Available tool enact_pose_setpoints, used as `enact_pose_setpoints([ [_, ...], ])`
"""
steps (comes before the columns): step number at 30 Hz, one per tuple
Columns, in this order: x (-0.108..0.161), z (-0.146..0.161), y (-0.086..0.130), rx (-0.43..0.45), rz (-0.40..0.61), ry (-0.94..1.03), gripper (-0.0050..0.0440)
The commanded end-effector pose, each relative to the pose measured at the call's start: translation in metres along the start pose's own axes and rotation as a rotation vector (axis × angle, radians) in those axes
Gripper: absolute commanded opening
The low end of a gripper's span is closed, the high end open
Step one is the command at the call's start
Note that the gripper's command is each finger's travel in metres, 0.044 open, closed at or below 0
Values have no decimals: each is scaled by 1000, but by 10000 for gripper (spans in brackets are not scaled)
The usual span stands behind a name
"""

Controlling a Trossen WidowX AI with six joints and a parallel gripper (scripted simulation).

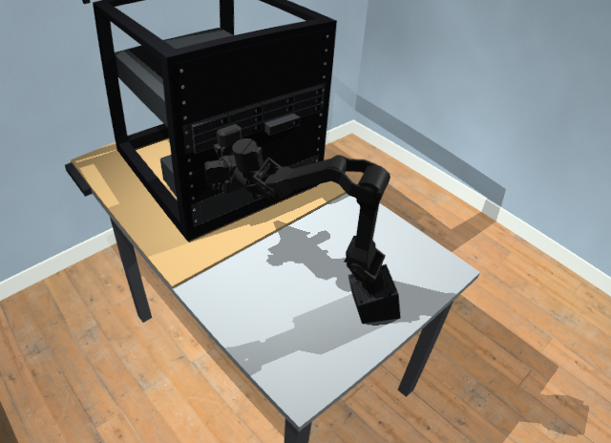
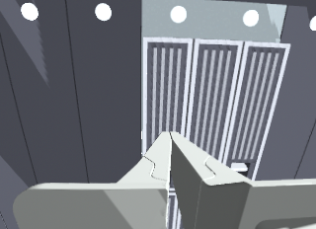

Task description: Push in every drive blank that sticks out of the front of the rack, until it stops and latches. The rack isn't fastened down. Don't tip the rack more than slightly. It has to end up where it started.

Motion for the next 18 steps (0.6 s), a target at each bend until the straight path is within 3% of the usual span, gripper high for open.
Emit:
enact_pose_setpoints([
  [1,-1,-9,27,19,-8,-9,-50],
  [7,-1,-9,39,19,-8,-9,-50],
  [18,7,-13,41,19,-8,-9,-50],
])
Point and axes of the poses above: the point midway between the two fingers, 35 mm back from their tips, its own y axis back along the fingers, its own z axis across the jaws, x = y × z, the point moved 4 cm from there along y, back along the fingers, and after that the axes turned 6 degrees about -y, right-handed, at the moved point
